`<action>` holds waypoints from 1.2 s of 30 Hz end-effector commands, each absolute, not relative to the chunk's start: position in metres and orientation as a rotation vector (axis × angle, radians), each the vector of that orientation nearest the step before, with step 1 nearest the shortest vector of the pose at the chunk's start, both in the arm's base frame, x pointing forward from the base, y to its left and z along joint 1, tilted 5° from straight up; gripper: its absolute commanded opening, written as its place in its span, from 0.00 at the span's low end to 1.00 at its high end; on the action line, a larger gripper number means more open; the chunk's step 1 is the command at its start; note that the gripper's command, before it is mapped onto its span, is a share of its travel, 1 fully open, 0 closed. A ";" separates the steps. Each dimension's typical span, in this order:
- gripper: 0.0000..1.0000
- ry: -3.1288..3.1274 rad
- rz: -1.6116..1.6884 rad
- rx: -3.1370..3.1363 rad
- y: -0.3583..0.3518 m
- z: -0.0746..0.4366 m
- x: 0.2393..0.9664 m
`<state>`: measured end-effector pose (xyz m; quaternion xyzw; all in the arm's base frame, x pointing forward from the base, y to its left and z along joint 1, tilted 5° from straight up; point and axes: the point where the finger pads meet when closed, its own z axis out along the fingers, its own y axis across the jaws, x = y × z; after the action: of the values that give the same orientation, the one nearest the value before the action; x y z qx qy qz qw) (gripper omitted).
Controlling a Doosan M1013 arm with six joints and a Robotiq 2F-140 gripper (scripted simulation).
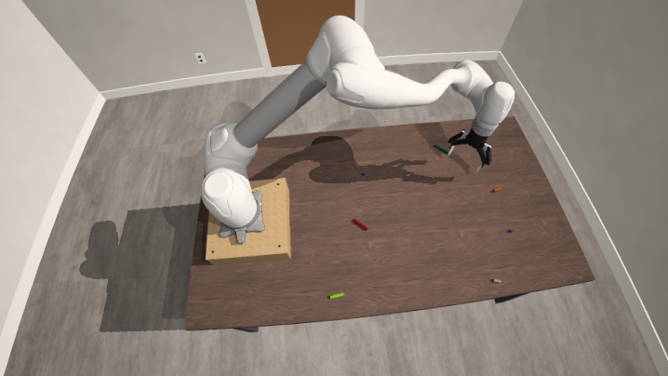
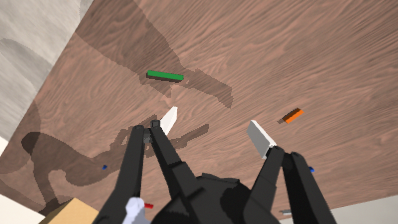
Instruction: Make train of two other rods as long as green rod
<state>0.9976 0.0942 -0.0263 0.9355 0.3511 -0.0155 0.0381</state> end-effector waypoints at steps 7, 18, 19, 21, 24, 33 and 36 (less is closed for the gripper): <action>1.00 1.234 -0.054 2.807 0.089 -0.023 0.982; 1.00 1.772 -0.078 2.509 0.069 -0.015 0.921; 1.00 1.878 -0.083 2.433 0.065 -0.014 0.907; 1.00 1.984 -0.088 2.350 0.061 -0.012 0.893; 1.00 2.128 -0.094 2.225 0.055 -0.011 0.871; 1.00 2.516 -0.112 1.794 0.040 -0.008 0.802; 1.00 2.608 -0.115 1.665 0.036 -0.008 0.782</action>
<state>0.8046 0.0404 -0.0093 0.5891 0.8065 -0.0426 0.0259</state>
